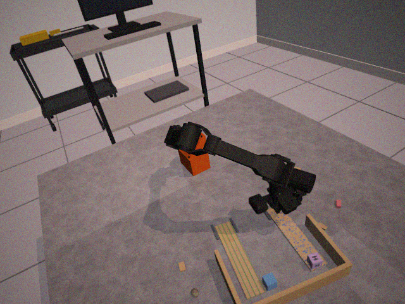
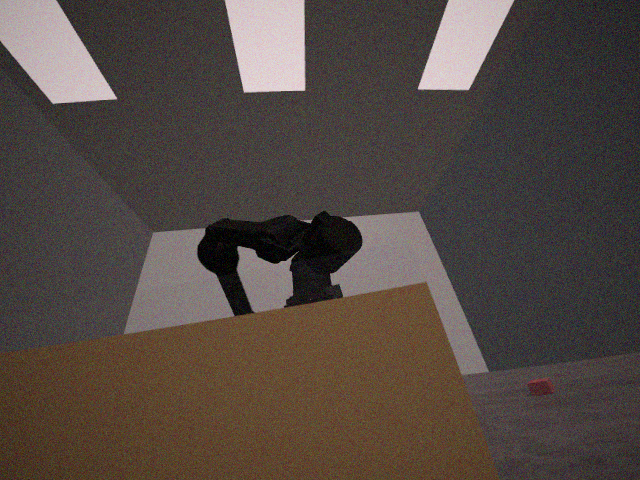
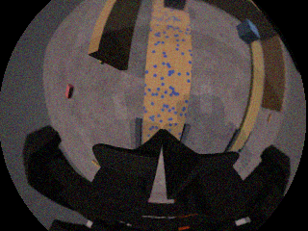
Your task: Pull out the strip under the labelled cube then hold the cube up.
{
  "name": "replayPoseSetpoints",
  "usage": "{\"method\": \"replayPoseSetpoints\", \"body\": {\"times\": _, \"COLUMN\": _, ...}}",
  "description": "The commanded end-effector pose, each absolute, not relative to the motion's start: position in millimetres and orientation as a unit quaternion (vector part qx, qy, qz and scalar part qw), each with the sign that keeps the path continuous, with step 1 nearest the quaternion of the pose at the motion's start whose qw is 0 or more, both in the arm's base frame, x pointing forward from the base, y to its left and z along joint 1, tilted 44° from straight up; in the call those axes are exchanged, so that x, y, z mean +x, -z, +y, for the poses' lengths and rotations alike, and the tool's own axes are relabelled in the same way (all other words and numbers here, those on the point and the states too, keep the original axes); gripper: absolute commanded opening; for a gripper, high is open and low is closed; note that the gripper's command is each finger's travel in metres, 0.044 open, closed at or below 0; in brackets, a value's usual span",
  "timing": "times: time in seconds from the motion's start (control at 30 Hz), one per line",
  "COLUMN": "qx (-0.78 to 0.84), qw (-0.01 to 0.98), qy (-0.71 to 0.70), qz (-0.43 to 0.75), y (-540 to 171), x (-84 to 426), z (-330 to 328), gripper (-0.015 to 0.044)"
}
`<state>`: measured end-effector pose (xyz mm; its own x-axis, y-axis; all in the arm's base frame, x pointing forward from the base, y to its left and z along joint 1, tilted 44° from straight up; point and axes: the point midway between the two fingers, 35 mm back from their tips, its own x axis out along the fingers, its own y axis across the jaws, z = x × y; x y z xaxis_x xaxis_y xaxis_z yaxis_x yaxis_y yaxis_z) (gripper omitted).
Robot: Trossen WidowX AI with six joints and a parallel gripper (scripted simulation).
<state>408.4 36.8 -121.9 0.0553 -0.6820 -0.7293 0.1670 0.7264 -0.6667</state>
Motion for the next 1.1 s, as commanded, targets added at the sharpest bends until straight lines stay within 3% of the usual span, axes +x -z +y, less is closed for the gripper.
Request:
{"method": "replayPoseSetpoints", "body": {"times": 0.0, "qx": -0.211, "qw": 0.695, "qy": 0.305, "qz": 0.616, "y": 122.5, "x": 408.4, "z": 35.6, "gripper": 0.0}}
{"method": "replayPoseSetpoints", "body": {"times": 1.07, "qx": -0.211, "qw": 0.695, "qy": 0.305, "qz": 0.616, "y": 125.1, "x": 409.6, "z": 33.8, "gripper": 0.0}}
